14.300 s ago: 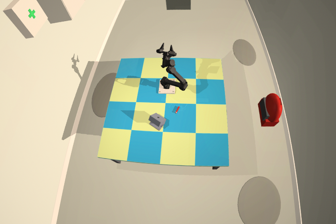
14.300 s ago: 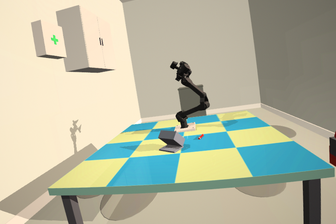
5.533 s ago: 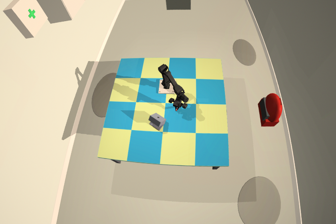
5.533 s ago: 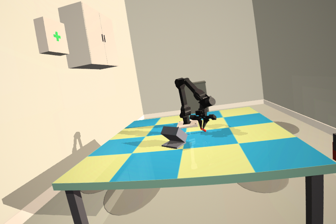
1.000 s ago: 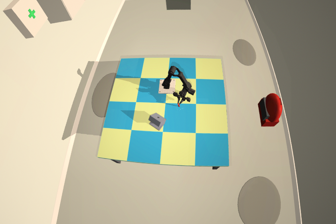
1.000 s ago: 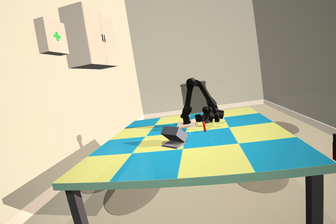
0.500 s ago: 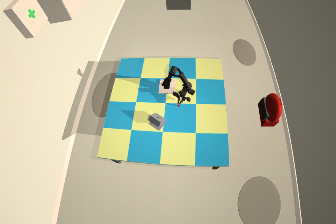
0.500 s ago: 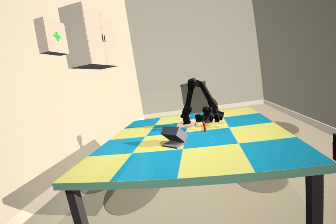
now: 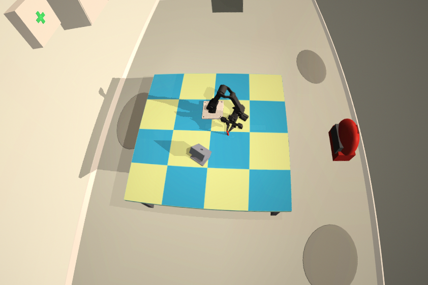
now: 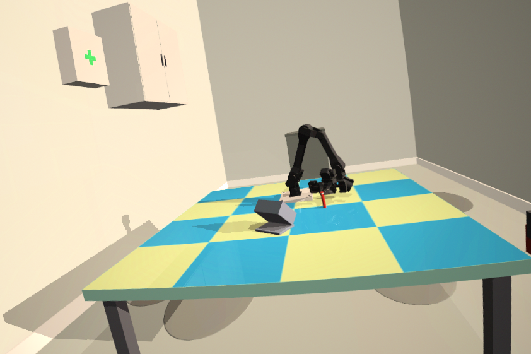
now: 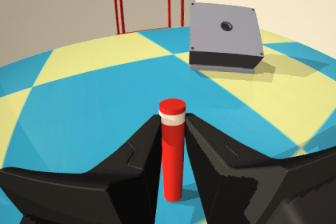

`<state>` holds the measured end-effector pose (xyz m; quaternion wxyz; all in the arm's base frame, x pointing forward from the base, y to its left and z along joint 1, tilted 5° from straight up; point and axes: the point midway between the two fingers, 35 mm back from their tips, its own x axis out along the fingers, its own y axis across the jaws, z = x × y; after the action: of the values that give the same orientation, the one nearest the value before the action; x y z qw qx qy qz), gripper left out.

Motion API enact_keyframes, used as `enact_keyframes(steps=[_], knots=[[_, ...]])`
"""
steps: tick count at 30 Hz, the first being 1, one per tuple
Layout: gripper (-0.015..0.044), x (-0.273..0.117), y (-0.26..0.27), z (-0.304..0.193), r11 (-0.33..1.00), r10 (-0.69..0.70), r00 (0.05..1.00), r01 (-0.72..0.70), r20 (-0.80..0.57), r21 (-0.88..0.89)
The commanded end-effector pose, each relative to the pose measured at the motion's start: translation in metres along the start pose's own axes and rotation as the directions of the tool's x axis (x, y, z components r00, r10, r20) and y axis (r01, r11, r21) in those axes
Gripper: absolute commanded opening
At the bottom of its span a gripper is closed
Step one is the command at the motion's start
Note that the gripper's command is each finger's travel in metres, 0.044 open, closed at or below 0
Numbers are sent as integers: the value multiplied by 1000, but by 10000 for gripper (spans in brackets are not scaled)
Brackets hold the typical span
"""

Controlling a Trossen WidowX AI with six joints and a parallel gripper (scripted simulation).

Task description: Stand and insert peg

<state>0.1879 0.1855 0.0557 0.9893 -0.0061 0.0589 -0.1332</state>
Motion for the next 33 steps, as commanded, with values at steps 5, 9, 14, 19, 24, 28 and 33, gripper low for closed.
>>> enact_keyframes(steps=[5, 9, 14, 19, 24, 28, 33], knots=[[49, -2, 0, -2, 1000, 1, 1000, -1, 2, 0], [49, -3, 0, -2, 1000, 2, 1000, -2, 5, 0], [49, -4, 0, -3, 1000, 3, 1000, -3, 9, 1], [49, -5, 0, -3, 1000, 5, 1000, -5, 12, 0], [49, -5, 0, -3, 1000, 6, 1000, -6, 15, 0], [49, -6, 0, -3, 1000, 7, 1000, -7, 18, 0], [56, -6, 0, -2, 1000, 9, 1000, -9, 21, 0]])
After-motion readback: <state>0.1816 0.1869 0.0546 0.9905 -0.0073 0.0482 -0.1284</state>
